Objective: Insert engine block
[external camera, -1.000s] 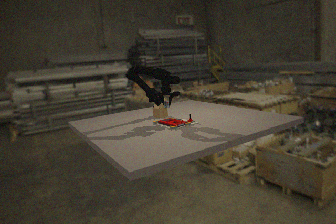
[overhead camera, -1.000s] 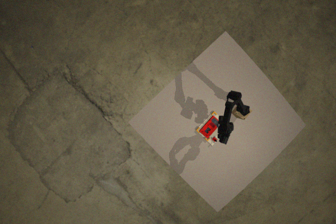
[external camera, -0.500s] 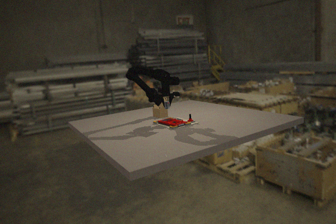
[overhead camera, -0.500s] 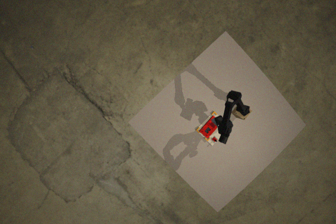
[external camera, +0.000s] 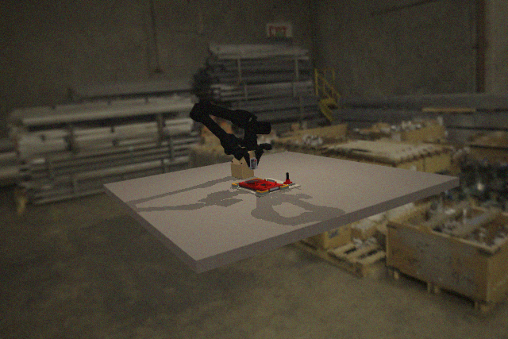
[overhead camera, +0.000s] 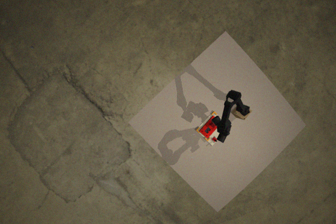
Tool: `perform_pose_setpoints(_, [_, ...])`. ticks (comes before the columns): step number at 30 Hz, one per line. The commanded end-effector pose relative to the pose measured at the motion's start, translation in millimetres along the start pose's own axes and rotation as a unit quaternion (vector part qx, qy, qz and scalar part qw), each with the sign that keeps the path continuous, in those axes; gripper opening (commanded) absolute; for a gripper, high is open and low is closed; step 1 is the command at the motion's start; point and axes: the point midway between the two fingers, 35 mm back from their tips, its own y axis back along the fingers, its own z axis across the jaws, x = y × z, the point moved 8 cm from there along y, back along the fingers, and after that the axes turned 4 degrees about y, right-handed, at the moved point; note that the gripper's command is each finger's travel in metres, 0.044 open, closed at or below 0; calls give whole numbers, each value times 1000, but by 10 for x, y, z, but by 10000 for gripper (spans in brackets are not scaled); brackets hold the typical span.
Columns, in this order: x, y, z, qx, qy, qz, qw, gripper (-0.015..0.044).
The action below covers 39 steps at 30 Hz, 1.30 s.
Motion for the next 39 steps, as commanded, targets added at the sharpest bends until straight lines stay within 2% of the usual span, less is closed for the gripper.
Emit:
perform_pose_setpoints(1, [-1,-77,-2,-1,5,3,1000,0])
perform_pose_setpoints(25, [0,-678,4,-3,5,3,1000,0])
perform_pose_setpoints(36, [0,-755,5,-3,5,3,1000,0])
perform_pose_setpoints(39, [15,-719,1,-1,4,8,1000,79])
